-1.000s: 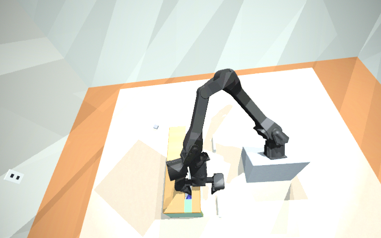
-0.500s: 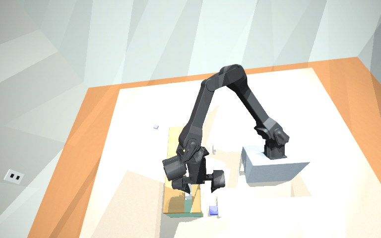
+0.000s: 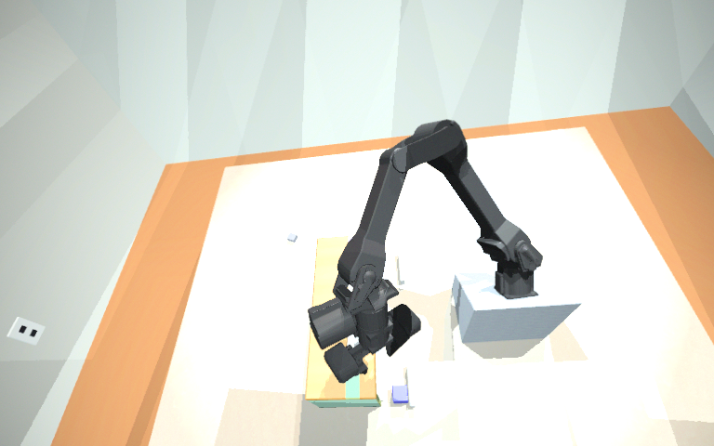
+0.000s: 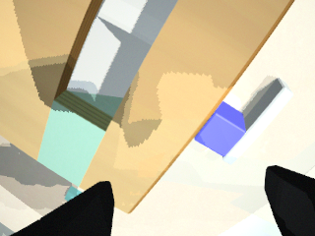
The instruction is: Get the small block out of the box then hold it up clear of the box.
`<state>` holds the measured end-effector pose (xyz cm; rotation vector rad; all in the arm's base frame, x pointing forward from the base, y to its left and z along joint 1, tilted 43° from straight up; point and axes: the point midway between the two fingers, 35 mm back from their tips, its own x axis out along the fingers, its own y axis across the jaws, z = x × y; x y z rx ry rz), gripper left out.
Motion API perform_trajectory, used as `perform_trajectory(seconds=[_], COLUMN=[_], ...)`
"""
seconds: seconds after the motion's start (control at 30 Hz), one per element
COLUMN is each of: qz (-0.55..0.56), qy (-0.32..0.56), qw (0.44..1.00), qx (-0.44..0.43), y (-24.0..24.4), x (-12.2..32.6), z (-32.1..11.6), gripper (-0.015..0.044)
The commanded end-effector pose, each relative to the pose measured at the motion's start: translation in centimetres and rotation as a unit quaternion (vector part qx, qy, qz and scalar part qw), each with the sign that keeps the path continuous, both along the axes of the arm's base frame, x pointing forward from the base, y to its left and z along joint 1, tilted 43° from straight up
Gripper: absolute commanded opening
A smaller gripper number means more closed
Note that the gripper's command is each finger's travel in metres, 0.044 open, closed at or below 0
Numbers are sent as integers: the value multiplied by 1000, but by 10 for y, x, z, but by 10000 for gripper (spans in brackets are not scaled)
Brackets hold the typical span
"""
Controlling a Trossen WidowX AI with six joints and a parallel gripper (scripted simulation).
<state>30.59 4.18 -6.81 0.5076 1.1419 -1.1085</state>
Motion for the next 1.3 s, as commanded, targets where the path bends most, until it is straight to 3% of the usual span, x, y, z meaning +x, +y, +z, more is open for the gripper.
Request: perform_trajectory(seconds=[0.0,0.23,0.53,0.9,1.27], qz=[284,574,736,831,805], qy=[127,282,395,501,563], qw=[950,765,539,207,-148], qx=[-36,-78,-107,-124,-115], y=[9,19,26,35,44], x=[-5,-11,-15,-21,-27], z=[-6,-11,-15,-19,-22], gripper=[285,285,285,285,285])
